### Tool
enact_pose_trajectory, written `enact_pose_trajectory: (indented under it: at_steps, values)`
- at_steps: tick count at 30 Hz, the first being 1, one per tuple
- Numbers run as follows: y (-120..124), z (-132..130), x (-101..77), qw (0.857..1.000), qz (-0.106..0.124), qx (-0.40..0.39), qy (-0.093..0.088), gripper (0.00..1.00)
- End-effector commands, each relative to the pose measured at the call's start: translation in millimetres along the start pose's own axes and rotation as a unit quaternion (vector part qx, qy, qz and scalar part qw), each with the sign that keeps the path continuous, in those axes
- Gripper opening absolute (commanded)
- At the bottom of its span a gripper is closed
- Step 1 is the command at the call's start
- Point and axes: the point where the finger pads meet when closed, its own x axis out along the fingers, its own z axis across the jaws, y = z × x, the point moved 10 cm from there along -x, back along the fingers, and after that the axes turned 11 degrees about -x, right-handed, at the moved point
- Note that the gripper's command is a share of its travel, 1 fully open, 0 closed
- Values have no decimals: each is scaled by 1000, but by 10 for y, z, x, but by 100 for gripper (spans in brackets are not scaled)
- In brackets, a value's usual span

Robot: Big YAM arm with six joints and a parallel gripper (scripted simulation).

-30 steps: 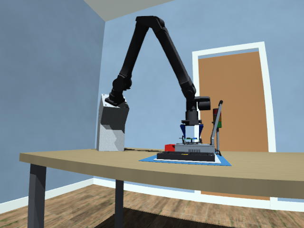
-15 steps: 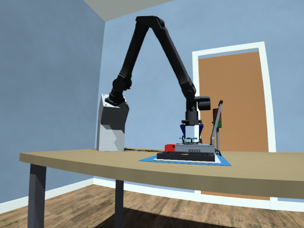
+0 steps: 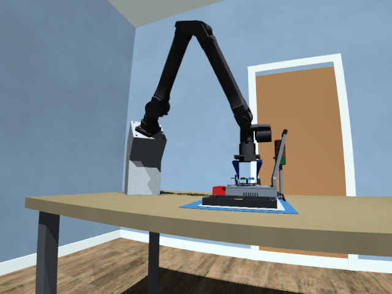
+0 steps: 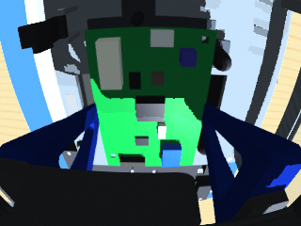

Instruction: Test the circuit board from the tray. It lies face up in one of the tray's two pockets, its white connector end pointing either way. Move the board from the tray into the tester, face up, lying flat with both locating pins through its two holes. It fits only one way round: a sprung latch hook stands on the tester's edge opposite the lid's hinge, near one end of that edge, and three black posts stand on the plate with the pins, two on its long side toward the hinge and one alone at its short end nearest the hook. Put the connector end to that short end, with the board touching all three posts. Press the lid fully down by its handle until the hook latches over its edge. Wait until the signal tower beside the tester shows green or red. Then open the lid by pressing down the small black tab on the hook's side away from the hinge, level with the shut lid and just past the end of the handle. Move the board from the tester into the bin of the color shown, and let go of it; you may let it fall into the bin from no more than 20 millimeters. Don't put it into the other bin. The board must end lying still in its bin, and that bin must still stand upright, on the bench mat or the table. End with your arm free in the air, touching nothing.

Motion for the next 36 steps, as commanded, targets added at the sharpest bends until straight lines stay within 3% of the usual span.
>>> enact_pose_trajectory:
  at_steps: [1, 36]
  values:
    - [56, -89, -7, 1000, -1, 1, 4, 72]
    - [69, -52, 6, 1000, 0, 3, 4, 72]
